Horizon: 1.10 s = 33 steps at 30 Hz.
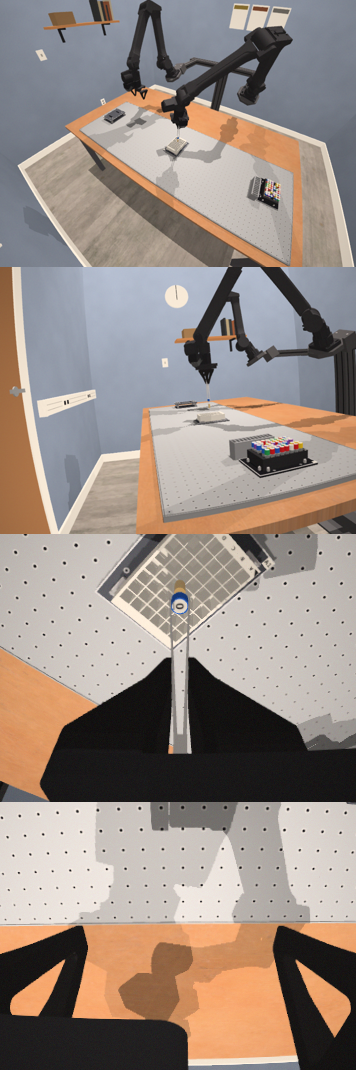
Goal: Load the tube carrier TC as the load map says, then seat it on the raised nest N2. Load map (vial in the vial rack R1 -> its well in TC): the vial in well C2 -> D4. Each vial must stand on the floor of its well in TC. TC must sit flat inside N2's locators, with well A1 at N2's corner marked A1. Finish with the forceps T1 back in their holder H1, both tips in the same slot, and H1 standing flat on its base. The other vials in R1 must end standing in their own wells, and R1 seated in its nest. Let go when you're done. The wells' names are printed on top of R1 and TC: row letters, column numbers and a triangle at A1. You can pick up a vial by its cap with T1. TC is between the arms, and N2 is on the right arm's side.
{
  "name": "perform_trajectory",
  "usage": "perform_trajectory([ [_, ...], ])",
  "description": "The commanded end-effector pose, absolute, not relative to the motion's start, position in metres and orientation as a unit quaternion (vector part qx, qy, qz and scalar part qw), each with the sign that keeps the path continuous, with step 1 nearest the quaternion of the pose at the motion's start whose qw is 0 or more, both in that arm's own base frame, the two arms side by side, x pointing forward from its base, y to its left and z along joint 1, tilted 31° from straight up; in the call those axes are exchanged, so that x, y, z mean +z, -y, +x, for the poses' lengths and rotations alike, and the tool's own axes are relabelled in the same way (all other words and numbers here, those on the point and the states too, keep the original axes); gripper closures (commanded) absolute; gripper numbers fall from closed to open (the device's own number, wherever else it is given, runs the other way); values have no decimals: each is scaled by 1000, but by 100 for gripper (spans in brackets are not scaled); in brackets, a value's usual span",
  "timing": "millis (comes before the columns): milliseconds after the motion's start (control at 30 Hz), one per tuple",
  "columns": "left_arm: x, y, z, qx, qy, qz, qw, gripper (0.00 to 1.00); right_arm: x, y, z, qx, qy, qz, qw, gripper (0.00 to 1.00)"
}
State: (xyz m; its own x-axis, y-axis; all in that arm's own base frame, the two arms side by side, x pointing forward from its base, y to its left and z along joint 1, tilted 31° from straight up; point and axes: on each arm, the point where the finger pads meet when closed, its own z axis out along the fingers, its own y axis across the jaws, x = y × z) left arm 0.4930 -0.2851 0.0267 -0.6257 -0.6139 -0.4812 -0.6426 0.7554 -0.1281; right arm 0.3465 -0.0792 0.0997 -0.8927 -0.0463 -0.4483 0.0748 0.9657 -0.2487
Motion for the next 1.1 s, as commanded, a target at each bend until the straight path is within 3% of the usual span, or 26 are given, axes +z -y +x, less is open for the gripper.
perform_trajectory([
  [0, 24, 278, 505, 38, -893, -366, 257, 91, 109, 80, 354, -133, -961, 1, 242, 0],
  [200, 23, 314, 500, 21, -899, -353, 259, 91, 109, 80, 354, -133, -961, 1, 242, 0],
  [1067, 25, 291, 502, 41, -895, -355, 266, 91, 109, 80, 354, -133, -961, 1, 242, 0],
])
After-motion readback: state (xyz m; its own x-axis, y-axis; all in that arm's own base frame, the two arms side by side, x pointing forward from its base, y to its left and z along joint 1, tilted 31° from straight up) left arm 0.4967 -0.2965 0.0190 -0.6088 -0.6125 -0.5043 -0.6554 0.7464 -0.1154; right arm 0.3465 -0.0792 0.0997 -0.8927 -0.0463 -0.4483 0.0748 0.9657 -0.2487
